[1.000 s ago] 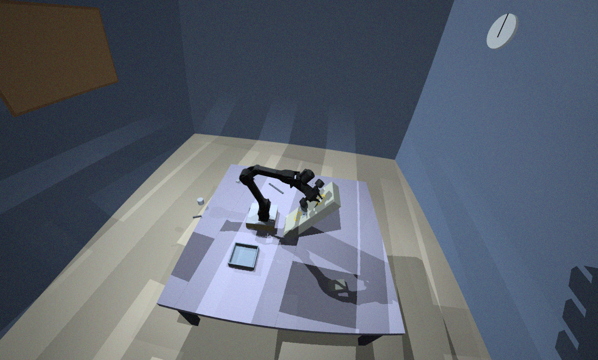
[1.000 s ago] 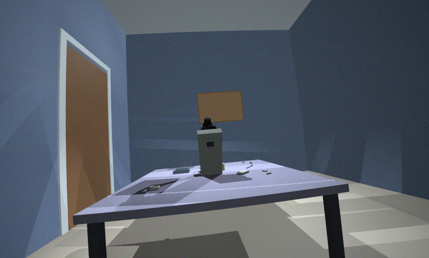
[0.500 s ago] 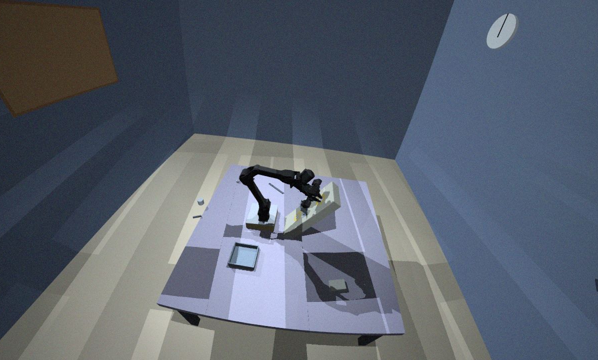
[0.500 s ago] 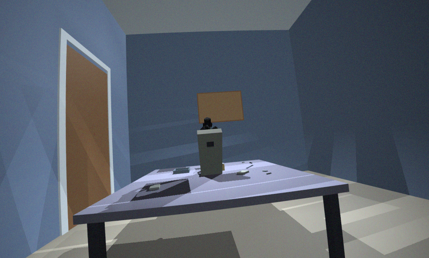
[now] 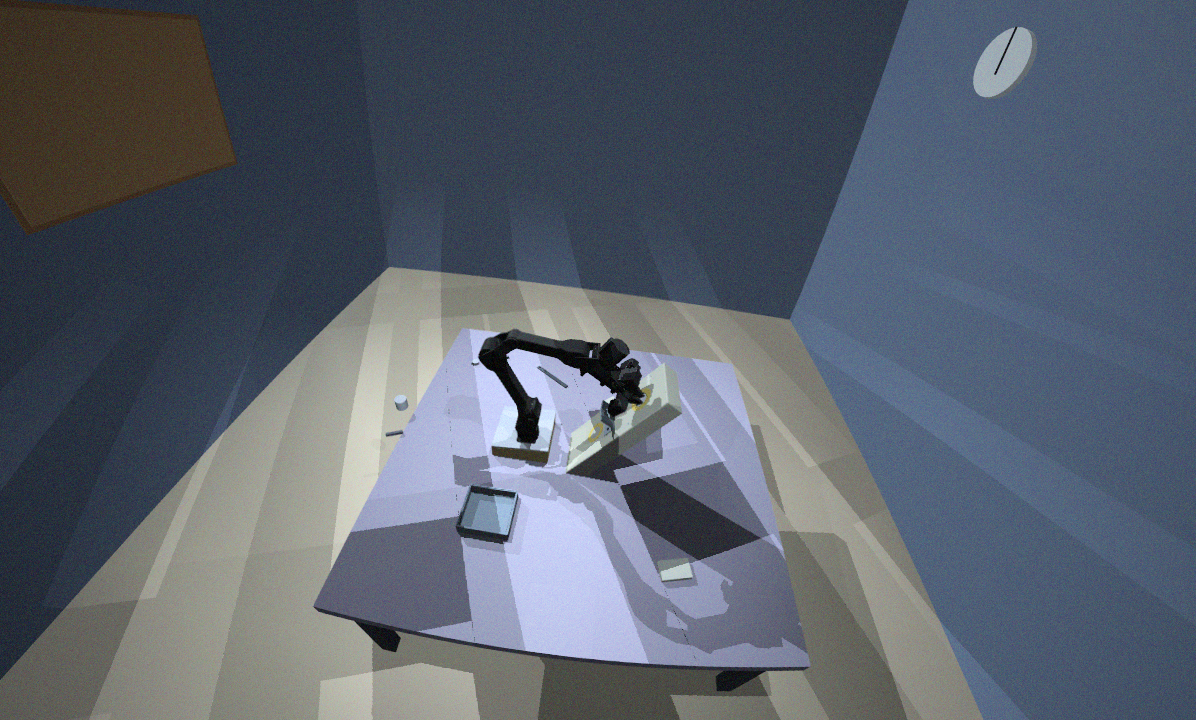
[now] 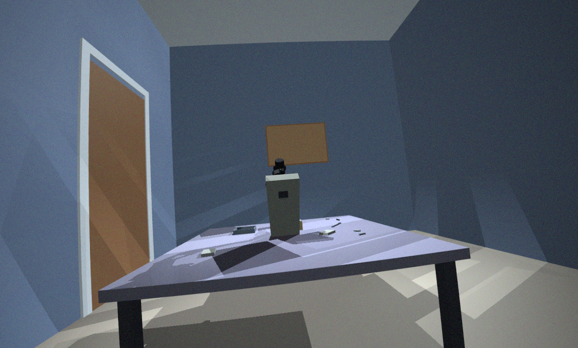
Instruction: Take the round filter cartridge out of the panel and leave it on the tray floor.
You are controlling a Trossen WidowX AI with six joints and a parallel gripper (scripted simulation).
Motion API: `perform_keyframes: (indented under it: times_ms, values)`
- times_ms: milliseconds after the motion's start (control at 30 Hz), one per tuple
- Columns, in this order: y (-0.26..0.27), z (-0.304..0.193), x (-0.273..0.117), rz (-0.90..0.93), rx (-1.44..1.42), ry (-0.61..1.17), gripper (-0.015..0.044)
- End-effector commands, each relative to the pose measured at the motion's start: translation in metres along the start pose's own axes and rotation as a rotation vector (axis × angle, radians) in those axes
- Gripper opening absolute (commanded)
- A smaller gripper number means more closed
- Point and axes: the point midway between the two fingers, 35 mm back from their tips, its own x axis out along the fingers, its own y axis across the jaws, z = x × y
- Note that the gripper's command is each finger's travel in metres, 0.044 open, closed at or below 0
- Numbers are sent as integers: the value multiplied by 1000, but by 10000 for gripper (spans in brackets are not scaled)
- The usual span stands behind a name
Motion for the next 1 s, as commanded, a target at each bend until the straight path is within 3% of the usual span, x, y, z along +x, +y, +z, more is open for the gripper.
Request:
perform_keyframes:
  times_ms: [0, 333, 967]
  values:
    - [1, 1, -11, 2, -19, 2, 0]
    - [0, 0, -71, 0, 43, 7, 0]
    - [-12, -42, -68, -1, 44, 9, 0]
